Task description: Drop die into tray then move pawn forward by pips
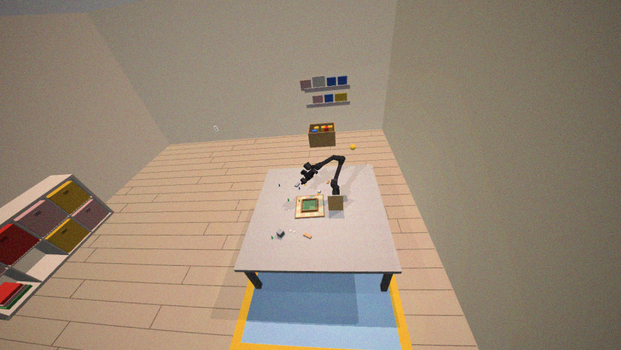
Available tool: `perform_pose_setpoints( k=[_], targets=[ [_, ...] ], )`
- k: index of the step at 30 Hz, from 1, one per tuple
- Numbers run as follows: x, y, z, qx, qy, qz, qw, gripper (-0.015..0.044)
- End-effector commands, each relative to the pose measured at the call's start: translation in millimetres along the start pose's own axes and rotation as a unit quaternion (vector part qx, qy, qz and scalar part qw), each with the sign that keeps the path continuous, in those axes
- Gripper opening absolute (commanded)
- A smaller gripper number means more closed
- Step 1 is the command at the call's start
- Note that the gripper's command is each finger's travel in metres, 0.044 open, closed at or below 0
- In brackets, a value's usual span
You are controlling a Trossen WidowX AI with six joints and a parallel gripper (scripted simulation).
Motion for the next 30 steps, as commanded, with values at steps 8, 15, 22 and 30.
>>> perform_pose_setpoints(
  k=[8,15,22,30],
  targets=[
    [-100.7,-72.3,20.5,0.242,-0.174,-0.074,0.952,0.0275],
    [-111.7,-81.0,19.7,0.278,-0.189,-0.081,0.938,0.0275],
    [-117.8,-88.5,31.5,0.277,-0.189,-0.081,0.938,0.0275],
    [-122.0,-93.9,41.2,0.278,-0.189,-0.081,0.938,0.0275]
  ],
)
Point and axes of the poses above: the point midway between the two fingers, 35 mm back from their tips, its own z axis out along the fingers, its own x axis across the jaws, y = z × x, the point moved 7 cm from there along -z, back along the fingers, and after that the axes turned 10 degrees about z, right-handed, at the moved point
